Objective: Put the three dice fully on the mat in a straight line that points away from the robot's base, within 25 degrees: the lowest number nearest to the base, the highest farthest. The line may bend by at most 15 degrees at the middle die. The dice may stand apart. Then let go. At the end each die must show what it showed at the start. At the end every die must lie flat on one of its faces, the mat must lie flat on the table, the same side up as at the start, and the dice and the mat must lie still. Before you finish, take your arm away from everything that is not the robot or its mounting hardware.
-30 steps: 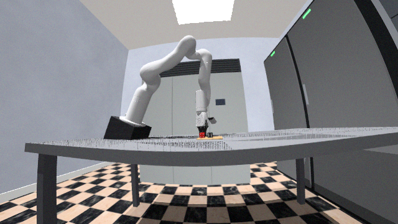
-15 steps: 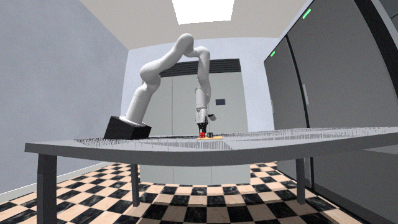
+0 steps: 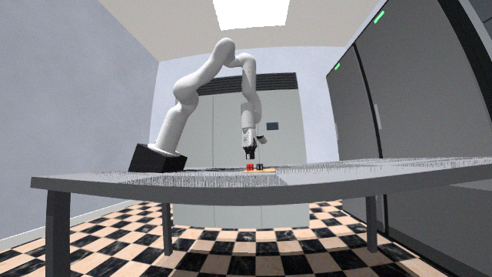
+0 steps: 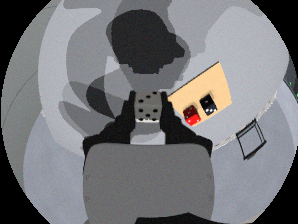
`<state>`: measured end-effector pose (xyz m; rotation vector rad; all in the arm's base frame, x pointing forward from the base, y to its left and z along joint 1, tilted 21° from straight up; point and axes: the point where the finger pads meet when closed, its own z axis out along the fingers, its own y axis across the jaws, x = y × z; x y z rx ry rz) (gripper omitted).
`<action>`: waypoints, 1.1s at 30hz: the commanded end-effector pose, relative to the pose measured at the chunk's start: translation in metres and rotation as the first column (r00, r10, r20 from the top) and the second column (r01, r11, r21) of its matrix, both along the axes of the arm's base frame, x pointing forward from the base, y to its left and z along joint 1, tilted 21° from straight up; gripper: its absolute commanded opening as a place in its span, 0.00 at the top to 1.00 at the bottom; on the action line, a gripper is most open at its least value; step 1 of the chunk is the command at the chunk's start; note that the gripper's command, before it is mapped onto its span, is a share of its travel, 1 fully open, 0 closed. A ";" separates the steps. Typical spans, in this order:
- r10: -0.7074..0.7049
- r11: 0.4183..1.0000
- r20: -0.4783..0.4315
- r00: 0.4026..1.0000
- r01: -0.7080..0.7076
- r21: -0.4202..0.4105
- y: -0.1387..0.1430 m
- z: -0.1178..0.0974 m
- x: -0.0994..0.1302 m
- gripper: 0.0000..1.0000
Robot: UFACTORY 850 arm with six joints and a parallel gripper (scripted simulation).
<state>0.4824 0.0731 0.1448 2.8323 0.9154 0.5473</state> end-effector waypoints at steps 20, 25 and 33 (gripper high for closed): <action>-0.005 1.000 -0.010 1.000 0.005 -0.015 0.001 0.032 -0.011 0.73; -0.005 1.000 -0.010 1.000 0.005 -0.015 0.001 0.036 -0.013 0.73; -0.005 1.000 -0.010 1.000 0.005 -0.015 0.001 0.040 -0.015 0.73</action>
